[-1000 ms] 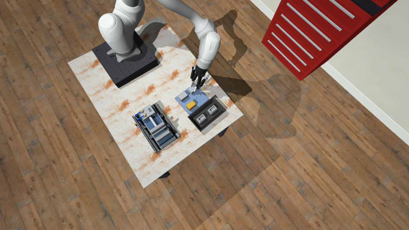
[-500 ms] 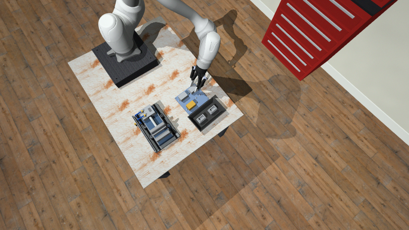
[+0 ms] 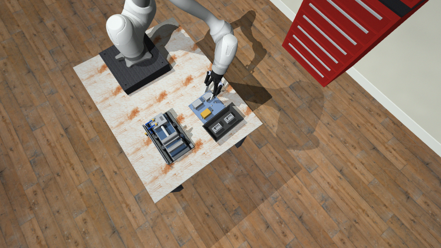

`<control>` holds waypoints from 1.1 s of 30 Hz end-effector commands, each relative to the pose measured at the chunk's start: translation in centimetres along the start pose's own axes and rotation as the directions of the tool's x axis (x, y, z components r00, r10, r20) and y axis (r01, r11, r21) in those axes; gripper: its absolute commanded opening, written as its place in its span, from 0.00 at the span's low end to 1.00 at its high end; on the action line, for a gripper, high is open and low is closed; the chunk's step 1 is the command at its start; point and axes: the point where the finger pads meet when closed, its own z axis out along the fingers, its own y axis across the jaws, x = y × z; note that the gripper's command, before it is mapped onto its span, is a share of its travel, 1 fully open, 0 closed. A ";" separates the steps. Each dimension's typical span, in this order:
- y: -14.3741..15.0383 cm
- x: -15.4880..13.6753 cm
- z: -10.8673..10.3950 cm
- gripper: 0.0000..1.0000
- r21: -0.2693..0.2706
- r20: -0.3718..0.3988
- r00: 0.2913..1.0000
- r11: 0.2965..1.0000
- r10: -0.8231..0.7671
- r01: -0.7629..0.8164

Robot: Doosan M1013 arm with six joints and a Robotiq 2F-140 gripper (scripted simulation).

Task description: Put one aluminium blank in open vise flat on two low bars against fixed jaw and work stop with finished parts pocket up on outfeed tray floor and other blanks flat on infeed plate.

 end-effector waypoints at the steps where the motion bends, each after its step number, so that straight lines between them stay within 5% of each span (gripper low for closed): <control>1: 0.0 0.0 0.0 0.40 0.000 0.000 1.000 1.000 0.000 0.000; 20: 0.0 0.1 -0.2 0.40 0.000 0.000 1.000 1.000 0.000 0.000; 33: 0.0 1.4 -3.5 0.40 0.000 0.000 1.000 1.000 0.000 0.000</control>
